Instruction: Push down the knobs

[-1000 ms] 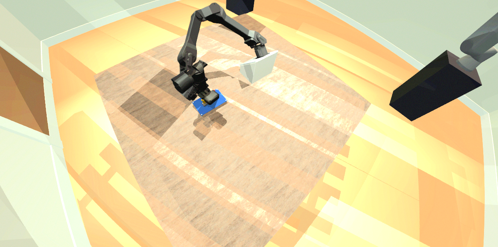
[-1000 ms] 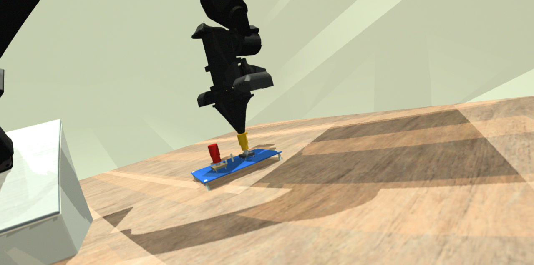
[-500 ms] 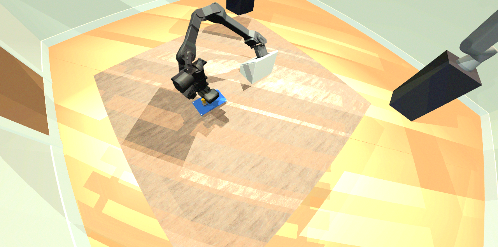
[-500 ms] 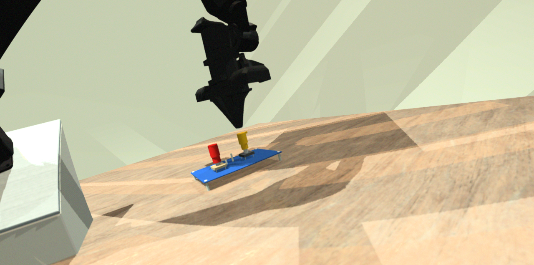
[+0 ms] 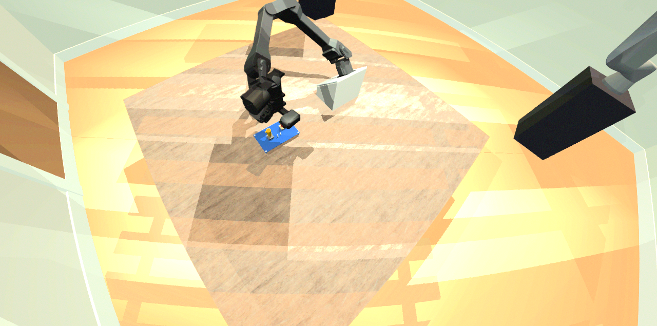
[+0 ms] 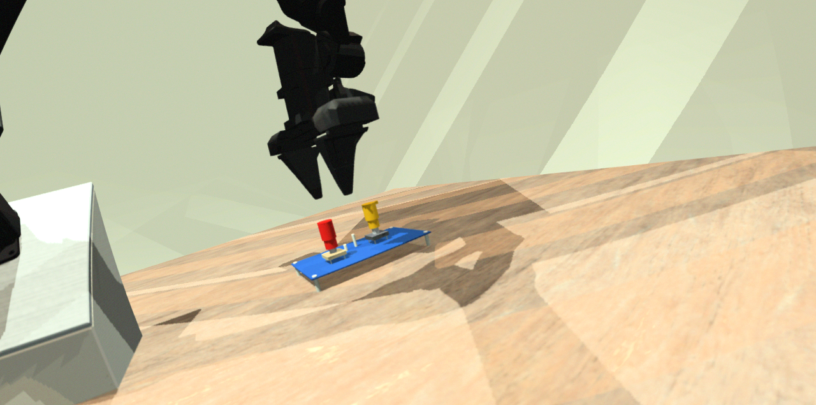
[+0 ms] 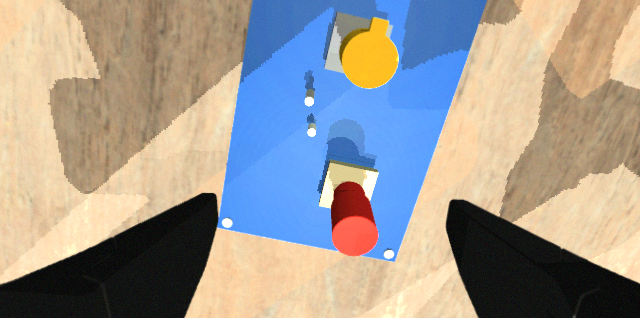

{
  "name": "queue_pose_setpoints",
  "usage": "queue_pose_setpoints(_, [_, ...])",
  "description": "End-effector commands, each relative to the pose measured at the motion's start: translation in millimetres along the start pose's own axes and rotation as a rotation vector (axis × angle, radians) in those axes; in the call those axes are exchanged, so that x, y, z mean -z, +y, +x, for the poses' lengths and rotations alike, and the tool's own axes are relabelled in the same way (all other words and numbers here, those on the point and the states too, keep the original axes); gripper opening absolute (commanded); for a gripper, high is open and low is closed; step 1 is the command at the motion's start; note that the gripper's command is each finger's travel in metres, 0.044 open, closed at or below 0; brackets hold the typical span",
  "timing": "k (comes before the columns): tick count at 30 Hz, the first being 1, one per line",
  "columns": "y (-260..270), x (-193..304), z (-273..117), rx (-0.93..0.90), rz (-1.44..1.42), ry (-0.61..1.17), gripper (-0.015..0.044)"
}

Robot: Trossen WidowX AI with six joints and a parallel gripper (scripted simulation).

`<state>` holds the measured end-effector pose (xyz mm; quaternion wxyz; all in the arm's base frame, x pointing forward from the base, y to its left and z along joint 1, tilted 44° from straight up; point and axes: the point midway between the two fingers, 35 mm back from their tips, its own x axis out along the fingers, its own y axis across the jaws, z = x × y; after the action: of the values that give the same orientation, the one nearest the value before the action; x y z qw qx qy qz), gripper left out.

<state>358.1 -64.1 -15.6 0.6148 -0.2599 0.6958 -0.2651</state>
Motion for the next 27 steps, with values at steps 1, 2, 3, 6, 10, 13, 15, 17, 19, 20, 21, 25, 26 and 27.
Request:
queue_pose_setpoints(1, [8.0,48.4,-9.3,-0.008,0.004,0.001,0.0440])
queue_pose_setpoints(2, [9.6,60.0,-10.3,-0.008,0.004,0.001,0.0440])
queue_pose_setpoints(3, [11.1,71.8,-10.9,-0.008,0.004,0.002,0.0440])
queue_pose_setpoints(6, [14.7,108.0,-10.6,-0.007,0.004,0.005,0.0440])
queue_pose_setpoints(10, [15.9,126.4,-9.3,-0.006,0.004,0.006,0.0440])
queue_pose_setpoints(13, [15.9,126.4,-9.3,-0.006,0.004,0.006,0.0440])
queue_pose_setpoints(15, [15.9,126.4,-9.3,-0.006,0.004,0.006,0.0440])
queue_pose_setpoints(17, [15.9,126.4,-9.3,-0.006,0.004,0.006,0.0440])
queue_pose_setpoints(19, [15.9,126.4,-9.3,-0.006,0.004,0.006,0.0440])
queue_pose_setpoints(20, [15.9,126.4,-9.3,-0.006,0.004,0.006,0.0440])
queue_pose_setpoints(21, [15.9,126.4,-9.3,-0.006,0.004,0.006,0.0440])
queue_pose_setpoints(25, [15.9,126.4,-9.3,-0.006,0.004,0.006,0.0440])
queue_pose_setpoints(26, [15.9,126.4,-9.3,-0.006,0.004,0.006,0.0440])
queue_pose_setpoints(27, [15.9,126.4,-9.3,-0.006,0.004,0.006,0.0440])
